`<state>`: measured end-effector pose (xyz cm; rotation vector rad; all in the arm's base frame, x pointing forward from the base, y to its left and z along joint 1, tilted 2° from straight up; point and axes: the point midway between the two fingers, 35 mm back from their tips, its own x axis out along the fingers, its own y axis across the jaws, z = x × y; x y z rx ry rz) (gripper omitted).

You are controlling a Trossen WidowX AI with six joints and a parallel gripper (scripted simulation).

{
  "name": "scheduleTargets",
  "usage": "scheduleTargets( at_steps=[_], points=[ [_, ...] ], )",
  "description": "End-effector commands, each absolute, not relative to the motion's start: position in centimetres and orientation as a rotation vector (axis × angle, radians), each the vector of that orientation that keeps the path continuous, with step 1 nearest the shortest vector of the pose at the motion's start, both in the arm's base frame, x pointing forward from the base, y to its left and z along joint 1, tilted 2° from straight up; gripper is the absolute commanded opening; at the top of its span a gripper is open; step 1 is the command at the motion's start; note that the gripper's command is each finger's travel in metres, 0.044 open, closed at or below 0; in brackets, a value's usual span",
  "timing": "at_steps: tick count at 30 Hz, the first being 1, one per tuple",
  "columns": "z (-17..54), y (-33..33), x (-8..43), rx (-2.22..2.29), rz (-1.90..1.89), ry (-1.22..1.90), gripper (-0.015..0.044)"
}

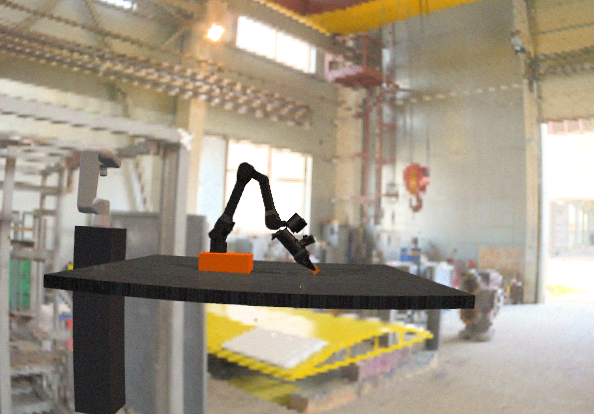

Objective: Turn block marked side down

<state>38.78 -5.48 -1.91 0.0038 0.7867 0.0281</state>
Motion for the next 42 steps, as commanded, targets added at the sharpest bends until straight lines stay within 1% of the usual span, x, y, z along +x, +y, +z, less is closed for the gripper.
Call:
scheduleTargets(
  at_steps=[1, 17, 37, 42],
  points=[
    [-2.6, -5.5, 38.5, 0.015, 0.028, 0.737, 0.0],
    [-2.4, -5.1, 37.1, 0.012, 0.032, 0.513, 0.0],
    [-2.2, -5.1, 37.0, 0.013, 0.032, 0.487, 0.0],
    [-2.2, -5.1, 37.0, 0.013, 0.032, 0.487, 0.0131]
  ],
)
